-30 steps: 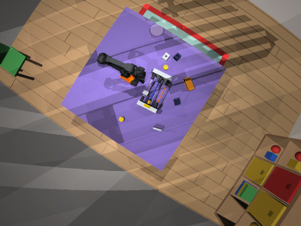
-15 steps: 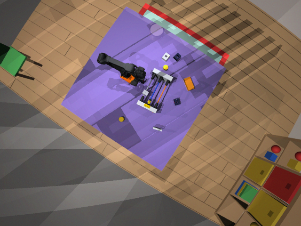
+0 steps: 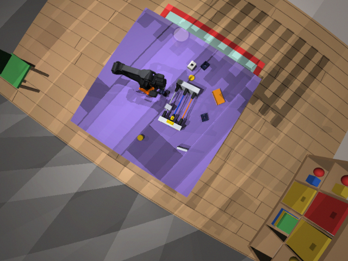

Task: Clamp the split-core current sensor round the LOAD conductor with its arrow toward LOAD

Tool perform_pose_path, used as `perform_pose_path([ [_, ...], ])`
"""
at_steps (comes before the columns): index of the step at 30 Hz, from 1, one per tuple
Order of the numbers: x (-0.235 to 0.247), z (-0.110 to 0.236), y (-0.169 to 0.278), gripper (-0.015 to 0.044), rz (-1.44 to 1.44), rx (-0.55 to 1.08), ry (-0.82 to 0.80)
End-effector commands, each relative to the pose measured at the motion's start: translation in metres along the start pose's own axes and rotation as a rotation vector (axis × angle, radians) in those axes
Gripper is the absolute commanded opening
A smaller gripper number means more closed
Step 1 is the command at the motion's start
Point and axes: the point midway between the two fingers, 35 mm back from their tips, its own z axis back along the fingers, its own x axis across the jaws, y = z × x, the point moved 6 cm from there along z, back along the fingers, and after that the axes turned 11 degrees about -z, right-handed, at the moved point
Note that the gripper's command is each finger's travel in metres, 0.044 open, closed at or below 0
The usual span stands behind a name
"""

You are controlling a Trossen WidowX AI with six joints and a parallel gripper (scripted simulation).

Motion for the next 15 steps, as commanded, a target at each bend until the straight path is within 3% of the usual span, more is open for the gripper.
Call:
perform_pose_path([
  [1,0.001,0.003,-0.006,0.0320,0.227,0.039,0.004],
  [15,0.004,-0.002,-0.036,0.0320,1.455,0.216,-0.154],
])
